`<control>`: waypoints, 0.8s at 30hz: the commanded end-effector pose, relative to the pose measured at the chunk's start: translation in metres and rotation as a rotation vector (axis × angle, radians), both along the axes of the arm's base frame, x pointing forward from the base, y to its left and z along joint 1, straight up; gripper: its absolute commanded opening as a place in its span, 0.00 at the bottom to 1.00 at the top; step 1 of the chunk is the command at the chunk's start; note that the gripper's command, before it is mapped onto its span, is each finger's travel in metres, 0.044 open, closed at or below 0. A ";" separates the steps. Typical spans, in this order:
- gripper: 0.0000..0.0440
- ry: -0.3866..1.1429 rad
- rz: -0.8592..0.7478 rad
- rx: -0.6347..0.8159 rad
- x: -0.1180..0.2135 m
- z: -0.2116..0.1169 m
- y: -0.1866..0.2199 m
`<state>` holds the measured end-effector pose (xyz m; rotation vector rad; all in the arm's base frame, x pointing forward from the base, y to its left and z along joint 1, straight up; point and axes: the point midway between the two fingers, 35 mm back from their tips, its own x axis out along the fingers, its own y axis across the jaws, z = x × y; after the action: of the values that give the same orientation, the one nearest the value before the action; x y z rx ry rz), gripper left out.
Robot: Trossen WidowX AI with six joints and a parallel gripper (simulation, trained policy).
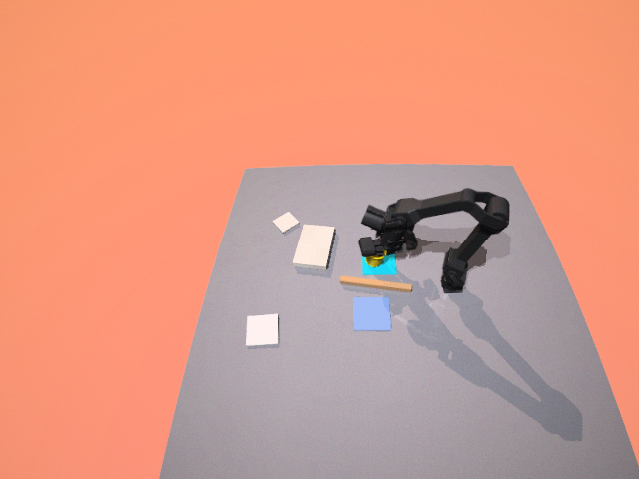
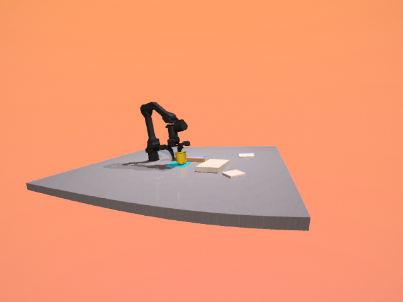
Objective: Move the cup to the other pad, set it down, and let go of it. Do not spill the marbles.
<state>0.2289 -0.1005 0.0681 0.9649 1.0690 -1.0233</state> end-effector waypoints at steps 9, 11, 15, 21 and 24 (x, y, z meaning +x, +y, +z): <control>0.42 -0.094 -0.004 0.001 -0.001 0.011 -0.003; 0.43 -0.104 -0.004 0.002 -0.002 0.014 -0.003; 0.47 -0.124 -0.003 0.004 -0.005 0.018 -0.002; 0.56 -0.158 -0.007 0.002 -0.010 0.029 -0.002; 0.60 -0.177 -0.011 -0.001 -0.011 0.036 -0.003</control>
<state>0.2202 -0.1034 0.0991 1.0373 0.9278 -0.9380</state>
